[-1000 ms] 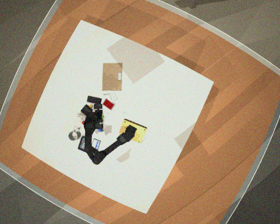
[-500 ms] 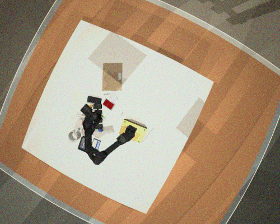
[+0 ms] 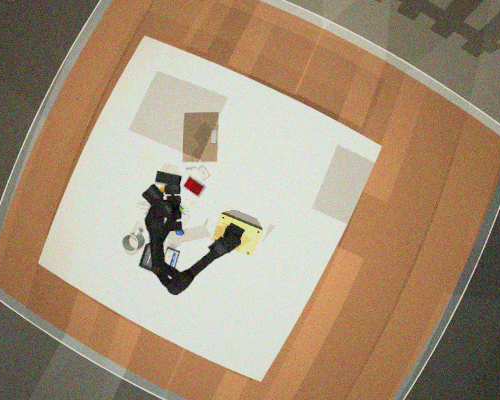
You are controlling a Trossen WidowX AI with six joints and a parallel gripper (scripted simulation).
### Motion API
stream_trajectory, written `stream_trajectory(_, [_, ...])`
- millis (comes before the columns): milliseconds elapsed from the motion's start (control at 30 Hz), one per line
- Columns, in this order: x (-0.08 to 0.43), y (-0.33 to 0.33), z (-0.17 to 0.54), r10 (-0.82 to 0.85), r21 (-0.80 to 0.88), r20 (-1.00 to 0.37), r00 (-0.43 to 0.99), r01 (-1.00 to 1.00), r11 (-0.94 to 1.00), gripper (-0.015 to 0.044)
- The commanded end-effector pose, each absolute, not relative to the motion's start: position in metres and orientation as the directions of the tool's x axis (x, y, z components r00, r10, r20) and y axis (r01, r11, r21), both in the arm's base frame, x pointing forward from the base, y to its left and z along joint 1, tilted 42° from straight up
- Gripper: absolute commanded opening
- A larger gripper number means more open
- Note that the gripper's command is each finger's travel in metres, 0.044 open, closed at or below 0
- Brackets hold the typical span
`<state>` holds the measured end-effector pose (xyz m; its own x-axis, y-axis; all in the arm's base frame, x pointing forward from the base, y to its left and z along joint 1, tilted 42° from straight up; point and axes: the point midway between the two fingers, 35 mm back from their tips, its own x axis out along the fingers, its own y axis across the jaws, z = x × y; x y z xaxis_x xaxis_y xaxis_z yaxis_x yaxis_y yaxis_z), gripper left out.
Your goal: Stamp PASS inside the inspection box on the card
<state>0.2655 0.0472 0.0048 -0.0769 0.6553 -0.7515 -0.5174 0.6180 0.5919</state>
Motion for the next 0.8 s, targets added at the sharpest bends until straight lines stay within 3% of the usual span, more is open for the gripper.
stream_trajectory(0, [0.267,0.042,0.011,0.652,0.588,-0.754,-0.076,-0.522,0.618,0.0000])
stream_trajectory(467, [0.268,0.028,0.026,0.653,0.588,-0.753,-0.076,-0.522,0.618,0.0000])
stream_trajectory(767, [0.297,0.009,0.014,0.651,0.585,-0.756,-0.074,-0.523,0.620,0.0000])
